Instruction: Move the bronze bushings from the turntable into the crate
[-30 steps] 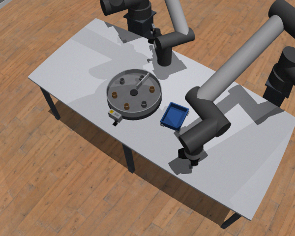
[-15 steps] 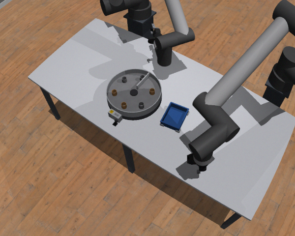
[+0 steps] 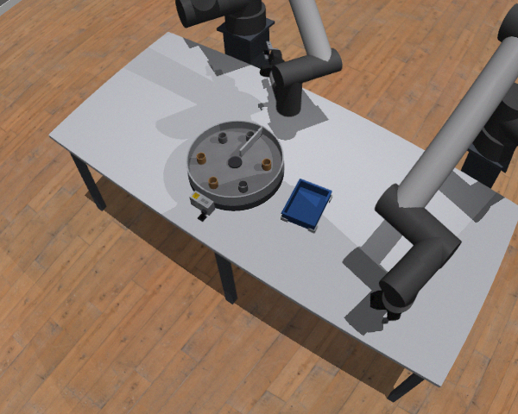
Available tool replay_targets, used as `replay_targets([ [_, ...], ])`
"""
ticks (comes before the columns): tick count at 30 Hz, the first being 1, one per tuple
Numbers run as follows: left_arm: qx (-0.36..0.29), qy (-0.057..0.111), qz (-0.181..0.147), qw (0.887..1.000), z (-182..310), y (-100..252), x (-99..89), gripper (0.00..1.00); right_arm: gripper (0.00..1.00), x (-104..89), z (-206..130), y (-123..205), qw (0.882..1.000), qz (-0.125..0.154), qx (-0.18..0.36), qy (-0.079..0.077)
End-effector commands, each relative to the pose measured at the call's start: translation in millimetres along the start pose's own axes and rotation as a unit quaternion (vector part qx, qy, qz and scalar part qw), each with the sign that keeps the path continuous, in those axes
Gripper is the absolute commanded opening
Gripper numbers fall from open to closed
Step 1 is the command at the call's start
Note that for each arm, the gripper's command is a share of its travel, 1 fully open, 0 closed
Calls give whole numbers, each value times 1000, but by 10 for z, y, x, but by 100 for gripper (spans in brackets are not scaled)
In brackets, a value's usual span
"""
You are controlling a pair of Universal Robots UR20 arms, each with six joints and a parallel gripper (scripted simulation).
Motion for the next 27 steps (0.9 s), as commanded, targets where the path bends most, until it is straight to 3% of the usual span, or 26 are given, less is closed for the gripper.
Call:
replay_targets([
  [1, 13, 0, 6, 1000, -141, -826, 32, 100, 100, -1, 4, 2, 1000, 0, 0, 0],
  [6, 27, 1, 13, 1000, -208, -1816, 104, 100, 100, -1, 4, 2, 1000, 0, 0, 0],
  [8, 27, 1, 13, 1000, -208, -1816, 104, 100, 100, -1, 4, 2, 1000, 0, 0, 0],
  [23, 80, 9, 33, 996, 188, -4830, 400, 100, 100, -1, 4, 2, 1000, 0, 0, 0],
  [25, 80, 9, 33, 996, 188, -4830, 400, 100, 100, -1, 4, 2, 1000, 0, 0, 0],
  [26, 83, 10, 34, 996, 324, -5380, 461, 100, 100, -1, 4, 2, 1000, 0, 0, 0],
  [27, 87, 11, 35, 995, 378, -5505, 479, 100, 100, -1, 4, 2, 1000, 0, 0, 0],
])
Point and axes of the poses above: on each arm, the point where the finger pads meet when closed, its own x axis out along the fingers, its own z axis across the jaws, y = z × x, the point moved 9 cm from there along -x, back along the fingers, and after that the axes turned 14 degrees about x, right-handed, at the moved point
